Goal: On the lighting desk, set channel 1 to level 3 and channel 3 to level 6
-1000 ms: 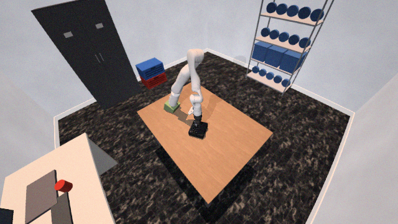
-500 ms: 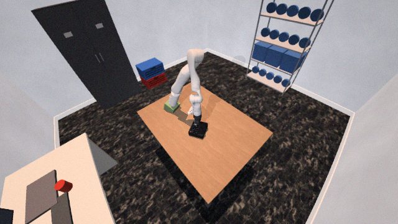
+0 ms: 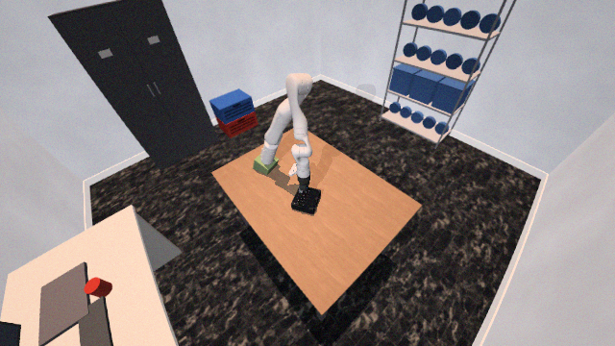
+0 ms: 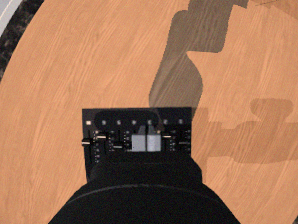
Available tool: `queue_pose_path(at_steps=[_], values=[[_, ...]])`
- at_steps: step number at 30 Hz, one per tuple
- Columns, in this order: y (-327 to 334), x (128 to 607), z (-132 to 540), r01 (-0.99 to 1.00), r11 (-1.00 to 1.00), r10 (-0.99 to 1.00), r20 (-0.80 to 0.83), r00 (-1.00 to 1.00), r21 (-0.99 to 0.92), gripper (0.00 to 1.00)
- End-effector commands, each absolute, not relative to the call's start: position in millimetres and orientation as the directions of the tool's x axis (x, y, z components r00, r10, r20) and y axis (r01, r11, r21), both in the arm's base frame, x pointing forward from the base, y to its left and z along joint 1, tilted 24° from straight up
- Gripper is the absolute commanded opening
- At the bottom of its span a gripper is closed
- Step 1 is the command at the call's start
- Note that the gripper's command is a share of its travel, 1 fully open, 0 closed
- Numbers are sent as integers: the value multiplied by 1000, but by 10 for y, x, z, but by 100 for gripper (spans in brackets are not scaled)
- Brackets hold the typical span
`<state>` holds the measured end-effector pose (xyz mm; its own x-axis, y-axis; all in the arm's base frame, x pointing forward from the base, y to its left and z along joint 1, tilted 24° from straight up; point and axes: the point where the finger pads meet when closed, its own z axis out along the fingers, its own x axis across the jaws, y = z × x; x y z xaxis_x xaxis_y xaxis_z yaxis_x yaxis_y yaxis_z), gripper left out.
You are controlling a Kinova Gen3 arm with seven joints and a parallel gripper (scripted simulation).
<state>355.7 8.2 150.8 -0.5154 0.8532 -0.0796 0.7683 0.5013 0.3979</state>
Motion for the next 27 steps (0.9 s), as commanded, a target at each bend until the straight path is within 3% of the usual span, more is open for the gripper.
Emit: queue_pose_path(at_steps=[1,25,26,27], values=[[120,3537,1642,764,501,852,-78,-517,407,0],[95,3473,1794,764,501,852,-78,-517,407,0],[94,3473,1794,764,501,852,-78,-517,407,100],[94,3472,1796,764,501,852,-78,-517,407,100]])
